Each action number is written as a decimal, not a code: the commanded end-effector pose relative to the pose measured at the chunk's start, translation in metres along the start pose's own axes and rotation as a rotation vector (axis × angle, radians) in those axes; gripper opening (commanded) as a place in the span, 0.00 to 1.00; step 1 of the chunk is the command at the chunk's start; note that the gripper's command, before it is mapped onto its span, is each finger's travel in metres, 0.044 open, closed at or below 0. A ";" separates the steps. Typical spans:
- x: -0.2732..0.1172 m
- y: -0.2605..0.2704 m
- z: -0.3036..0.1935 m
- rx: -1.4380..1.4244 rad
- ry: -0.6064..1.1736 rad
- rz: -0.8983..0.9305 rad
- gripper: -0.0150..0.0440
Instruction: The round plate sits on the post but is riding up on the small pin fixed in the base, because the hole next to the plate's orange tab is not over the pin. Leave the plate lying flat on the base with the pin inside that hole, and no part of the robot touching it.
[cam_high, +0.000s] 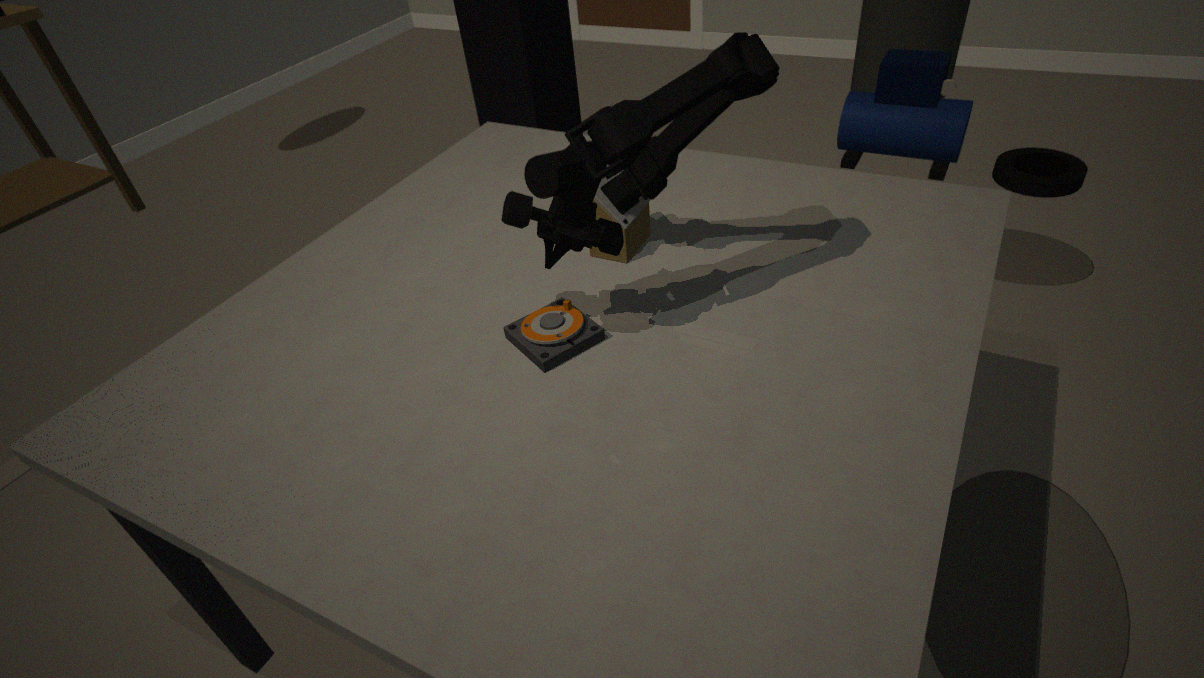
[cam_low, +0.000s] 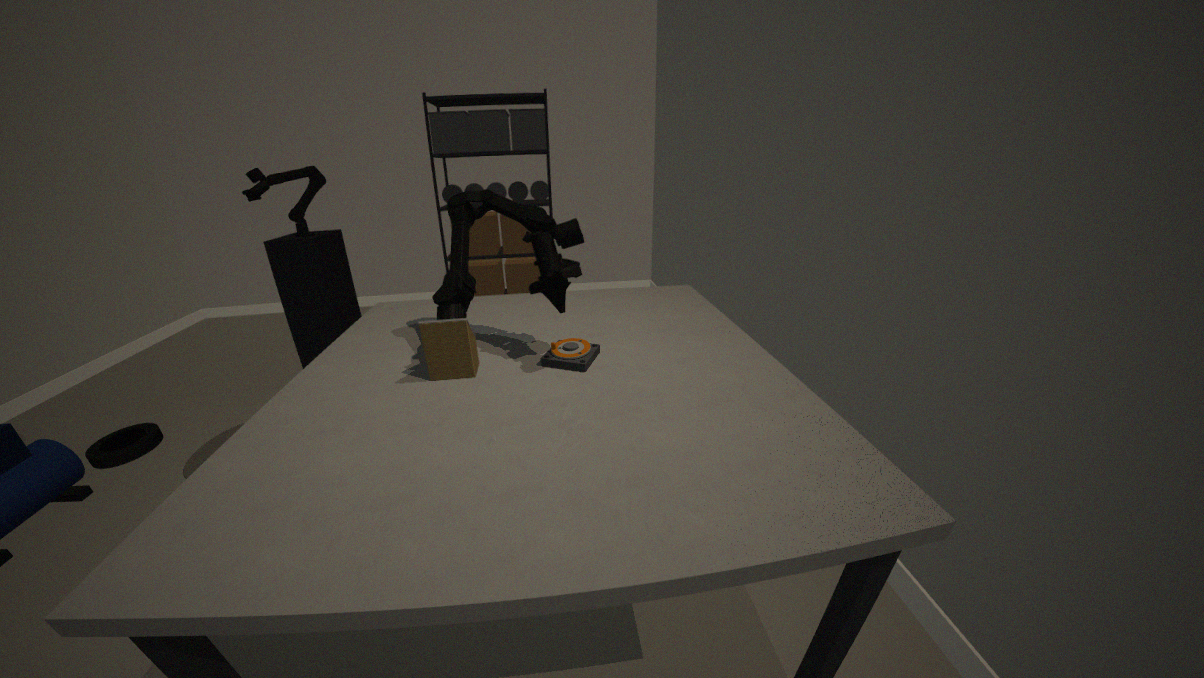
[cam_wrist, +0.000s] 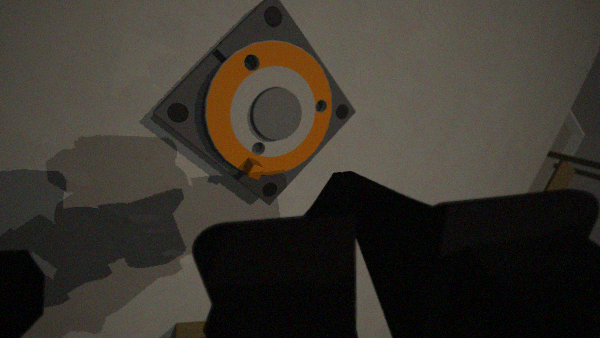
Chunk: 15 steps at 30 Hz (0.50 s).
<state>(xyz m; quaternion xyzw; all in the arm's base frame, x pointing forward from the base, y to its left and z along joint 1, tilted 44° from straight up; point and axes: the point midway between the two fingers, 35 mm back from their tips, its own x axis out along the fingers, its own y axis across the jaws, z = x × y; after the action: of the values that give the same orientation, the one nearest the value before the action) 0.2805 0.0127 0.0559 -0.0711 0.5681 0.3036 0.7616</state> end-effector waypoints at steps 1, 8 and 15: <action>0.027 0.002 -0.021 0.267 0.064 0.231 0.25; 0.043 0.009 -0.035 0.517 0.109 0.428 0.25; 0.043 0.010 -0.035 0.517 0.109 0.428 0.25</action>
<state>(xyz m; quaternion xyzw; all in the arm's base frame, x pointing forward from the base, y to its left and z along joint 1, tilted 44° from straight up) 0.2534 0.0211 0.0082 0.2170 0.6664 0.3009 0.6468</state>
